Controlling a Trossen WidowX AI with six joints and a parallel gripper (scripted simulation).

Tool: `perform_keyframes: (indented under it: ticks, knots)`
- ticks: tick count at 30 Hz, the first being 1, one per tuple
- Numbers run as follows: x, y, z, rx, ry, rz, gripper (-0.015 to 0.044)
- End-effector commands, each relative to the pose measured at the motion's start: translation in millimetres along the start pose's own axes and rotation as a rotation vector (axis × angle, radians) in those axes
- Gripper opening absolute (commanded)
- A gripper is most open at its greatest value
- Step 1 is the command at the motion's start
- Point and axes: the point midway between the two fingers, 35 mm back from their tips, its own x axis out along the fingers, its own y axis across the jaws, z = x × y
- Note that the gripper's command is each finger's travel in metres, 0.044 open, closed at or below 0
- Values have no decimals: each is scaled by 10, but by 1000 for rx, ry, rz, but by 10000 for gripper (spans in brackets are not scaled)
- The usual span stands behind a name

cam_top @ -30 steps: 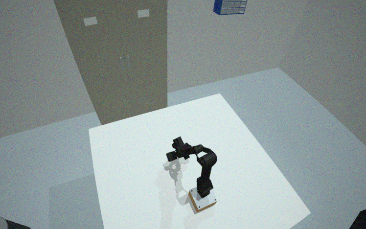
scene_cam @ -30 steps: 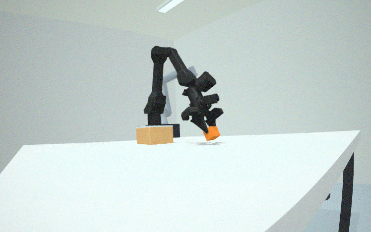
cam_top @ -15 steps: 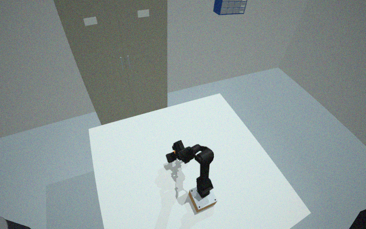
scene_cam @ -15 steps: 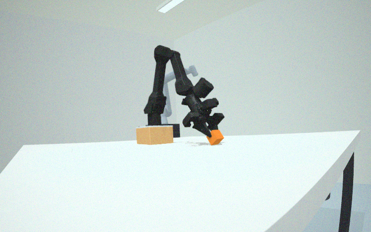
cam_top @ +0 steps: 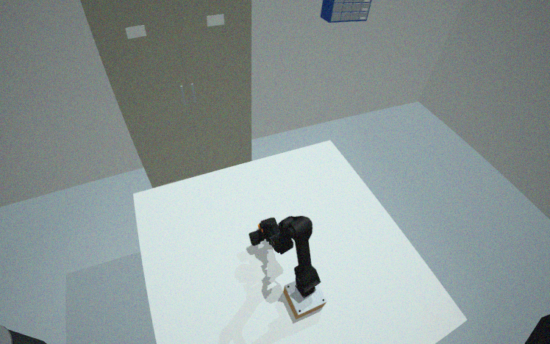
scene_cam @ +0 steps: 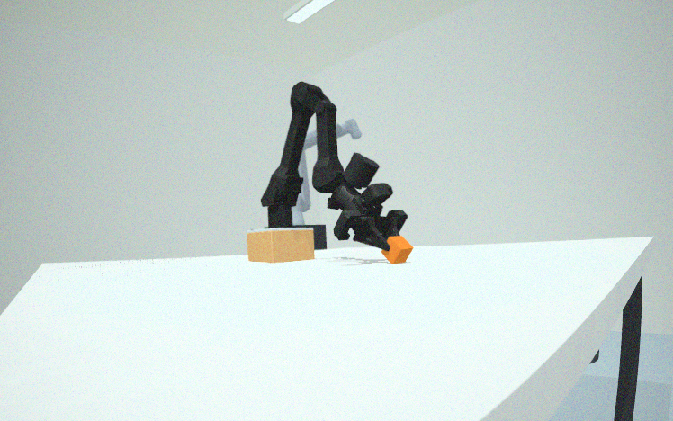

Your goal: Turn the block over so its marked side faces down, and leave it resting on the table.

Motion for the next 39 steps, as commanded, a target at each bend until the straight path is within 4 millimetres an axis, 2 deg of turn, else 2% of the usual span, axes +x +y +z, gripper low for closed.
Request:
perform_keyframes:
  ticks: [1, 14, 32, 39]
  knots:
    - [-19, -18, -138, -9, -13, -5, 0]
    - [-168, -39, -168, -2, -171, -5, 0]
    - [-196, -39, -142, -2, -191, -5, 0]
    - [-196, -39, -142, -2, -191, -5, 184]
